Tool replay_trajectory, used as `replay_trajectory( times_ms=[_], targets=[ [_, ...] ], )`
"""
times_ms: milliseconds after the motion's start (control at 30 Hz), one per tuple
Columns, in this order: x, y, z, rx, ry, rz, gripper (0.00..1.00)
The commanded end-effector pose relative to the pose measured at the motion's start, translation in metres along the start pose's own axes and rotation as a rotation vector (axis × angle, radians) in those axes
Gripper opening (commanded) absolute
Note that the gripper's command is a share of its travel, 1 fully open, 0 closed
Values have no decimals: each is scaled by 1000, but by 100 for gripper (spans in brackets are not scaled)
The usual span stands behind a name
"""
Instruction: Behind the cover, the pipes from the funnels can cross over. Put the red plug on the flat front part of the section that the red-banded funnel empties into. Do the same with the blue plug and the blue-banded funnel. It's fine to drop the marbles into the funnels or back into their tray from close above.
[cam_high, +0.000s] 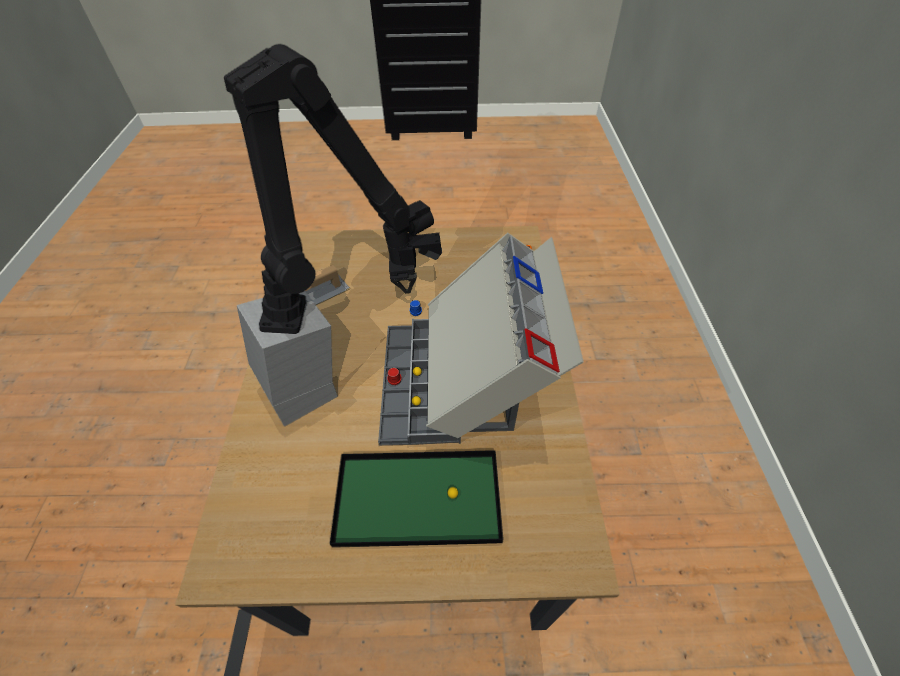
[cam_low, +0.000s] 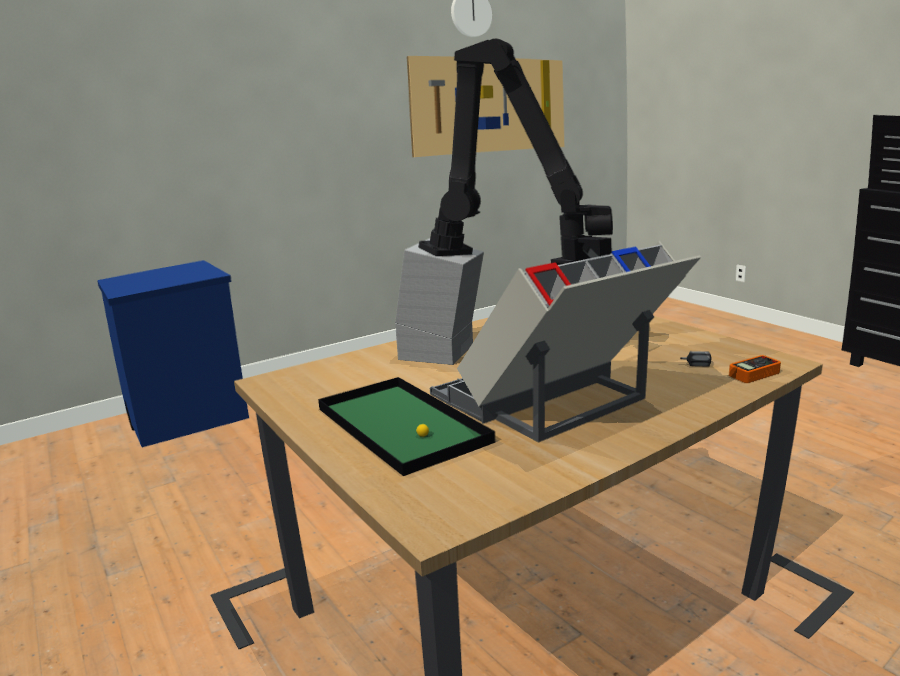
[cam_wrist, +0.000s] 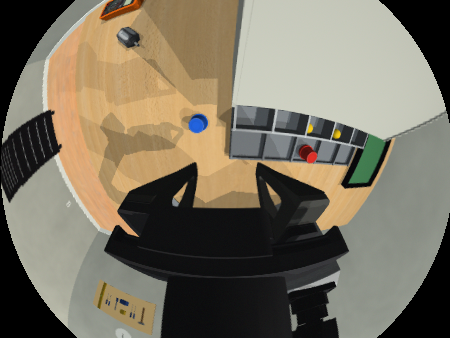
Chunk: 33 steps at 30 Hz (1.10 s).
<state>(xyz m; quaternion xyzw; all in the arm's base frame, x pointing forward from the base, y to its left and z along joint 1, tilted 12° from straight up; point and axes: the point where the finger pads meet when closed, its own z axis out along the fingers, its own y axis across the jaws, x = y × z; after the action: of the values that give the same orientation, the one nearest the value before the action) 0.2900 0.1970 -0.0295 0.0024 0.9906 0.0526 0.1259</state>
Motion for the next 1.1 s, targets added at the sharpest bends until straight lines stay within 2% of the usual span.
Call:
replay_trajectory(
  times_ms=[0, 467, 567, 1067],
  targets=[
    [-12, 27, 9, -6, 17, 43, 63],
    [-13, 65, 33, -4, 80, 43, 63],
    [-22, 67, 26, -18, 62, 55, 63],
    [-16, 64, 30, -11, 72, 50, 63]
  ],
)
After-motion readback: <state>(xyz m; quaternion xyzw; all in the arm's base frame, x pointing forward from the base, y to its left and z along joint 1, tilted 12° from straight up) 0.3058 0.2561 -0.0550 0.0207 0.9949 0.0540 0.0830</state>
